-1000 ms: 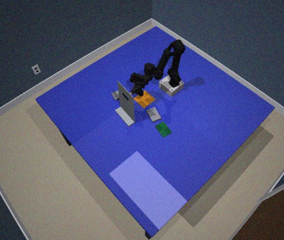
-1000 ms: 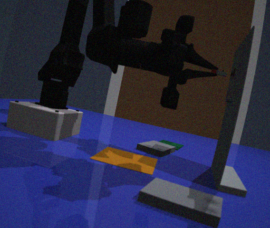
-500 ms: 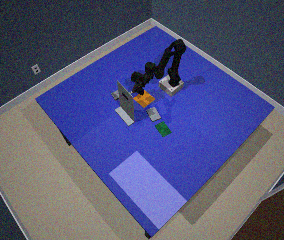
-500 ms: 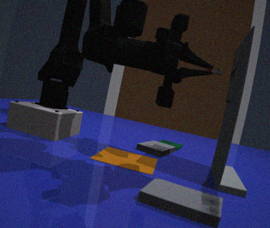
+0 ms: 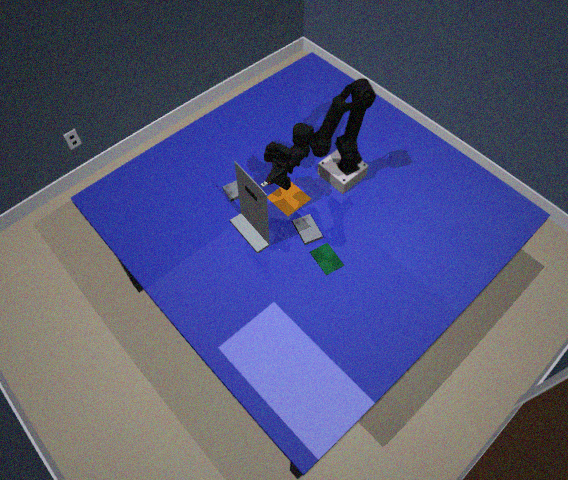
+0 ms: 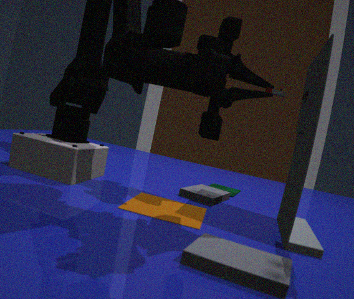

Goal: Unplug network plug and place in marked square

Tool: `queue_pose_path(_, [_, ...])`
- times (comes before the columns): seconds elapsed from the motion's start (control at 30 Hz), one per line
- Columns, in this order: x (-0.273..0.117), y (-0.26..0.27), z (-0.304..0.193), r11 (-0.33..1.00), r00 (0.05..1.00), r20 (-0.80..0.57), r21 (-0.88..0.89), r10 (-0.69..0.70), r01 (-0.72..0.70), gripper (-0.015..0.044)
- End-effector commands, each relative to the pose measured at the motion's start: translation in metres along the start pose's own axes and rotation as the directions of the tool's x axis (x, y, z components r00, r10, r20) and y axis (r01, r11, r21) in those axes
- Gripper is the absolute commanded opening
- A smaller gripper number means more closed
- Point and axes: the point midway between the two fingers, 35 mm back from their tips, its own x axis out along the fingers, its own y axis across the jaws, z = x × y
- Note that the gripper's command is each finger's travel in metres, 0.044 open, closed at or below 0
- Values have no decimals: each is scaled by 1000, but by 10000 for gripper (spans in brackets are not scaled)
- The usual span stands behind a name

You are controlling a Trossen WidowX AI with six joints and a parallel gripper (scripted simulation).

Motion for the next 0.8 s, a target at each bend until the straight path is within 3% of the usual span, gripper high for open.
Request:
queue_pose_path(0.0, [-4, -1, -1, 1000, 1000, -3, 6, -4, 4, 0])
queue_pose_path(0.77, [-17, -2, -3, 1000, 1000, -3, 6, -5, 5, 0])
